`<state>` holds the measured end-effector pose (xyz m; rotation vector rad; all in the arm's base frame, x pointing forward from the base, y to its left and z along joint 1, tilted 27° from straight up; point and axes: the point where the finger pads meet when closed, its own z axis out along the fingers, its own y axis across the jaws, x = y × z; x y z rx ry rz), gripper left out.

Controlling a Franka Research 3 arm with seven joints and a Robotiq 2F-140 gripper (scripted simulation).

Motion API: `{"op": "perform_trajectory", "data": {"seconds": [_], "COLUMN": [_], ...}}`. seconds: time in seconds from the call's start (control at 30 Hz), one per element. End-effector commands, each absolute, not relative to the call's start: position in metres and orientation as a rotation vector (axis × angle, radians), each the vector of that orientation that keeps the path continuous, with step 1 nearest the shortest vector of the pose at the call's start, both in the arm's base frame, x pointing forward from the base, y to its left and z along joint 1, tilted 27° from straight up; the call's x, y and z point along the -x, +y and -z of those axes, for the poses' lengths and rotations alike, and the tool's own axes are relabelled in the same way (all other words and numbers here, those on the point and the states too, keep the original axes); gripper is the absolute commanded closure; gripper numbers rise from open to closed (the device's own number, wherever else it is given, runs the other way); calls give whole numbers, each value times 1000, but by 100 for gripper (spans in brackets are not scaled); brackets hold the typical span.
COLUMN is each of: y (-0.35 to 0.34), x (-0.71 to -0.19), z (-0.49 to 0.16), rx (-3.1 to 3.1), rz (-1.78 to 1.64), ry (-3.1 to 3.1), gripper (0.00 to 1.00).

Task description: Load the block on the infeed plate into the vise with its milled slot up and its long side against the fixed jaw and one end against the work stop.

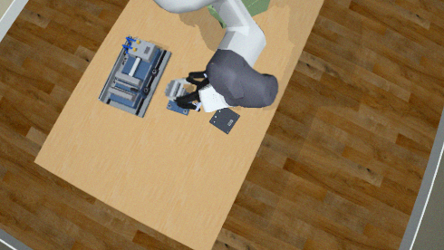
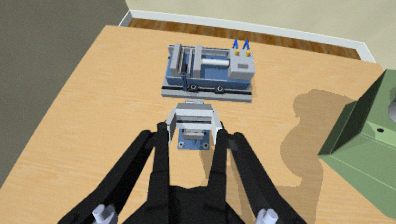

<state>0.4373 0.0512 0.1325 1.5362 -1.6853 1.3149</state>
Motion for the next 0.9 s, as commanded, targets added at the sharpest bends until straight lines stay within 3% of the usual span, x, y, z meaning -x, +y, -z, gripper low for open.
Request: {"op": "perform_trajectory", "data": {"seconds": [0.0, 0.87], "y": [52, 54], "x": [-437, -435], "z": [-133, -139], "rx": [-1530, -1530], "rz": [-1319, -1319], "ry": [-1690, -1690], "gripper": [100, 100]}}
